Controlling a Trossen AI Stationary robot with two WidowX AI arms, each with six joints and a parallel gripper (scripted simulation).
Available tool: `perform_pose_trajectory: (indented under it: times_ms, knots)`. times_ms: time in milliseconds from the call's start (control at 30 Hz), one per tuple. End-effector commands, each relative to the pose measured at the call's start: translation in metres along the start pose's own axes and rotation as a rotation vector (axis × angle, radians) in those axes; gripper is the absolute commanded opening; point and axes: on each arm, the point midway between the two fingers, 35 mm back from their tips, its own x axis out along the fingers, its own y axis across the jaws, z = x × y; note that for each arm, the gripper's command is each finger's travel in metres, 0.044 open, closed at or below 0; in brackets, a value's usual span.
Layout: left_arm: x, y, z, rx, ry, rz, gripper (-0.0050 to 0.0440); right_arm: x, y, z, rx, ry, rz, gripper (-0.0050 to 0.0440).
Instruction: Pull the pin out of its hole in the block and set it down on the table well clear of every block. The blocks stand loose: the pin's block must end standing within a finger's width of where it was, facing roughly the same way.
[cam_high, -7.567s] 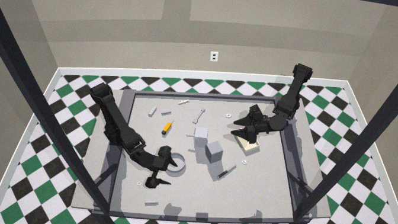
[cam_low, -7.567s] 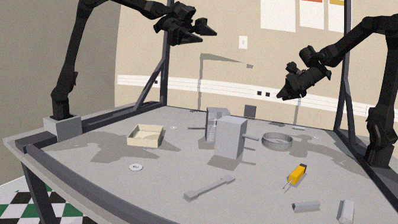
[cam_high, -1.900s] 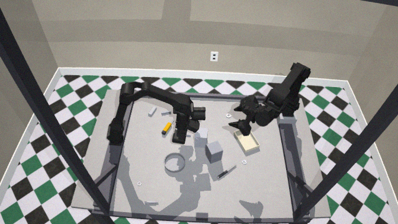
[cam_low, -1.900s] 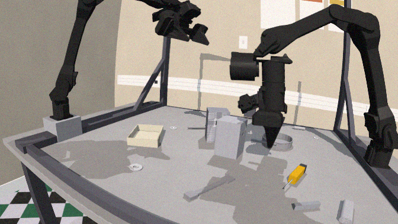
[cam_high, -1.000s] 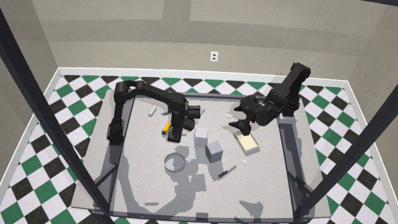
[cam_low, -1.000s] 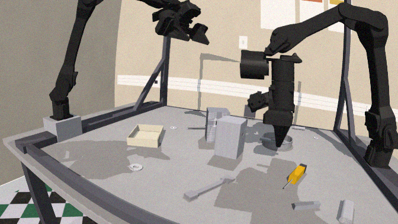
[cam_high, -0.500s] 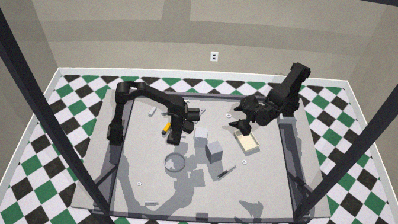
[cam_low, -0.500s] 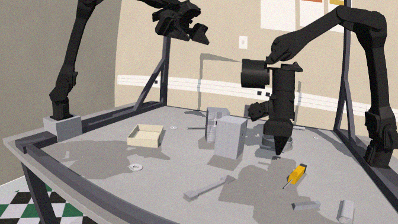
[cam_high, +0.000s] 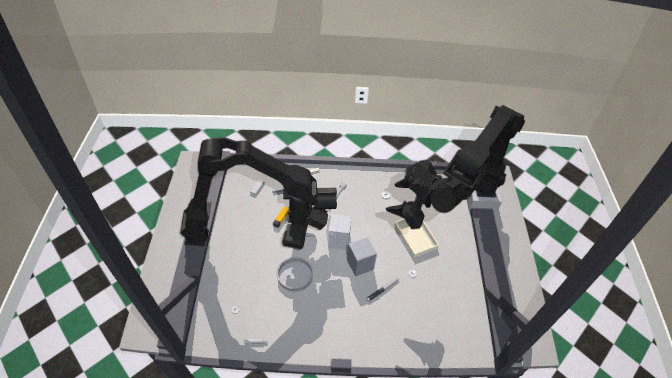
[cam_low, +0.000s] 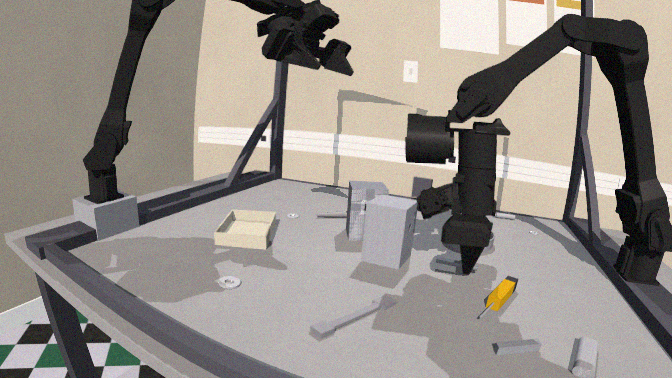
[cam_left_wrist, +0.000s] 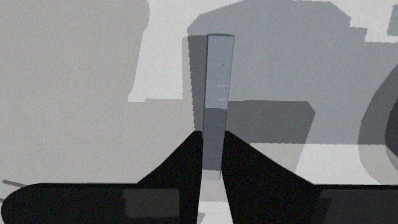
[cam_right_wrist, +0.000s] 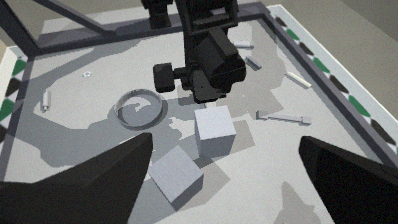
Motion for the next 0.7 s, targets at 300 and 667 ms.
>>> perform_pose_trajectory:
  times_ms: [300,667]
  knots:
    - [-0.006,0.003,0.005,-0.003,-0.032,0.008,0.0006,-0.008,-0.002,0.011,0.029,-0.013,0.021,0.04]
    - [-0.032,0.004,0.008,-0.003,-0.053,0.013,0.0154,-0.008,-0.002,0.011,0.029,-0.013,0.021,0.04]
